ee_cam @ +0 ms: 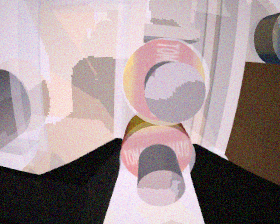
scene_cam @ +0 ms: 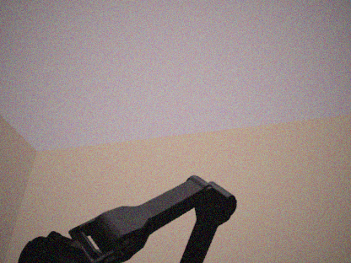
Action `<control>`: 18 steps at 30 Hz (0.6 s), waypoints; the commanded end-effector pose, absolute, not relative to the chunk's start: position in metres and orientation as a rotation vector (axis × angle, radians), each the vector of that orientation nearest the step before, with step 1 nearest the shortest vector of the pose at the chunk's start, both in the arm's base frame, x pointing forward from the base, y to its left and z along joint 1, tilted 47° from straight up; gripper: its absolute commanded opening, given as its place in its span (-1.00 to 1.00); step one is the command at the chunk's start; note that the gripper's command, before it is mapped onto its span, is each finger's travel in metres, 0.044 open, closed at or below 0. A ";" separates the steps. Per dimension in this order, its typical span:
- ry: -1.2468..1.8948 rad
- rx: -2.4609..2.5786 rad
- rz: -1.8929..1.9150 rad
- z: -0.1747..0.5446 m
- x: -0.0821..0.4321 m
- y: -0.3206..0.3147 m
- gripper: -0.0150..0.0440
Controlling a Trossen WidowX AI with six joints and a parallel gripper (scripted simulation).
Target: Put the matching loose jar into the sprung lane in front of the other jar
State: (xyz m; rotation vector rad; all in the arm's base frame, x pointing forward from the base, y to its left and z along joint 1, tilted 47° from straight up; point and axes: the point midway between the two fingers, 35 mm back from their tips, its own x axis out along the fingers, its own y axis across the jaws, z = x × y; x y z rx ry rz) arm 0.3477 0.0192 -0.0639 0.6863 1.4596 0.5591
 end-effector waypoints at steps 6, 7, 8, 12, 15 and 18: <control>1.443 0.686 0.570 -0.063 0.349 0.020 -0.49; 1.443 0.686 0.570 -0.063 0.349 0.020 -0.49; 1.443 0.686 0.570 -0.063 0.349 0.020 -0.49; 1.443 0.686 0.570 -0.063 0.347 0.020 -0.49; 1.443 0.686 0.570 -0.064 0.344 0.019 -0.49; 1.443 0.686 0.570 -0.064 0.344 0.019 -0.49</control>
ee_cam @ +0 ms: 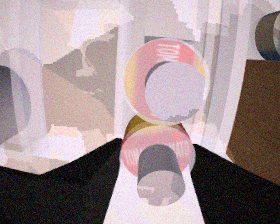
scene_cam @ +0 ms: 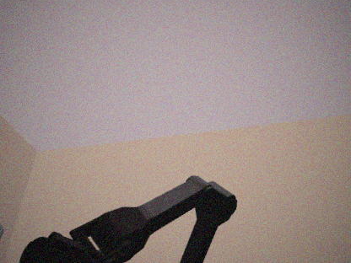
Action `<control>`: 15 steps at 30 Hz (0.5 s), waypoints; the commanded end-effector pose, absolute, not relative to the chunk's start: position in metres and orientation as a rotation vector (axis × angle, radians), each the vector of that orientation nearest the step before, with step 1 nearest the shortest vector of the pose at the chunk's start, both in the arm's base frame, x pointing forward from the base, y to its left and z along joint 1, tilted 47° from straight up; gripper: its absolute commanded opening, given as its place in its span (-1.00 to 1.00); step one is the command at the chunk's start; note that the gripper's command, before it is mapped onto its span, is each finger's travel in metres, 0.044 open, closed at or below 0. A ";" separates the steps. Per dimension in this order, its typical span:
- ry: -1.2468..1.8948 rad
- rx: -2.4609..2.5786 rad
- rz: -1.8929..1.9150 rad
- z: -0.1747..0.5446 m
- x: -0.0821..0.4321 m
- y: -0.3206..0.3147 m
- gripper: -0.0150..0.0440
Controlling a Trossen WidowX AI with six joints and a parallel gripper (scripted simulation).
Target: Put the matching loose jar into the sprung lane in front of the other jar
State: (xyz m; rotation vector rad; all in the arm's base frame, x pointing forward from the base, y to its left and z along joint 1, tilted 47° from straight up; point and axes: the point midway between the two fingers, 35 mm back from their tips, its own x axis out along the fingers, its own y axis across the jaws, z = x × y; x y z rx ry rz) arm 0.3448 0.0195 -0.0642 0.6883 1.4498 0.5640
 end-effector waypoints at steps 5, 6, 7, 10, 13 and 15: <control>1.443 0.686 0.570 -0.064 0.344 0.019 -0.49; 1.443 0.686 0.570 -0.064 0.344 0.019 -0.49; 1.443 0.686 0.570 -0.064 0.344 0.019 -0.49; 1.443 0.686 0.570 -0.064 0.344 0.019 -0.31; 1.443 0.686 0.570 -0.064 0.344 0.019 -0.05; 1.443 0.686 0.570 -0.064 0.344 0.019 0.13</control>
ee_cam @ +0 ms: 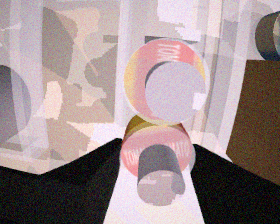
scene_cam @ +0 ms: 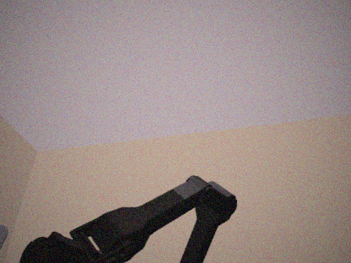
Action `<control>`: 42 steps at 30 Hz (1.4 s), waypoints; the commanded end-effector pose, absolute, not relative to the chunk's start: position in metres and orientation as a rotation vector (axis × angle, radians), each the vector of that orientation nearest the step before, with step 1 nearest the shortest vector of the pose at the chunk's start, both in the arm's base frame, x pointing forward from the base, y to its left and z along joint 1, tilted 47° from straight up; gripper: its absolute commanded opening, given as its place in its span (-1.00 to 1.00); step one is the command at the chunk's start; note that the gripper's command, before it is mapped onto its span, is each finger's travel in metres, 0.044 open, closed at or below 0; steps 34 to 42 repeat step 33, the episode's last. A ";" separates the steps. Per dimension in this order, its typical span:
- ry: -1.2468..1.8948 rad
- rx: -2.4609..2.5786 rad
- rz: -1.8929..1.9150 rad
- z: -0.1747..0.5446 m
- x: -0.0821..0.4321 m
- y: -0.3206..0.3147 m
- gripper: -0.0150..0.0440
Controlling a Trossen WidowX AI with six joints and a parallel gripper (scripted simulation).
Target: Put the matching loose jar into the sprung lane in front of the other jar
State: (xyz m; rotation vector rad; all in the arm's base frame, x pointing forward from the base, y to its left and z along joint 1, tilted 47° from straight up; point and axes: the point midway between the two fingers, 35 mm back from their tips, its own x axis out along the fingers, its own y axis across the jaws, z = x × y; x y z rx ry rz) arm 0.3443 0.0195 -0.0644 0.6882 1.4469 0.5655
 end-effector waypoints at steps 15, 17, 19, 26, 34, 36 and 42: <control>1.443 0.685 0.569 -0.051 0.343 0.005 0.50; 1.443 0.685 0.569 -0.051 0.343 0.005 0.50; 1.443 0.685 0.569 -0.051 0.343 0.005 0.50; 1.444 0.685 0.569 -0.051 0.326 0.005 0.50; 1.445 0.686 0.568 -0.051 0.304 0.006 0.50; 1.445 0.686 0.568 -0.051 0.304 0.006 0.50; 1.445 0.686 0.568 -0.051 0.304 0.006 0.50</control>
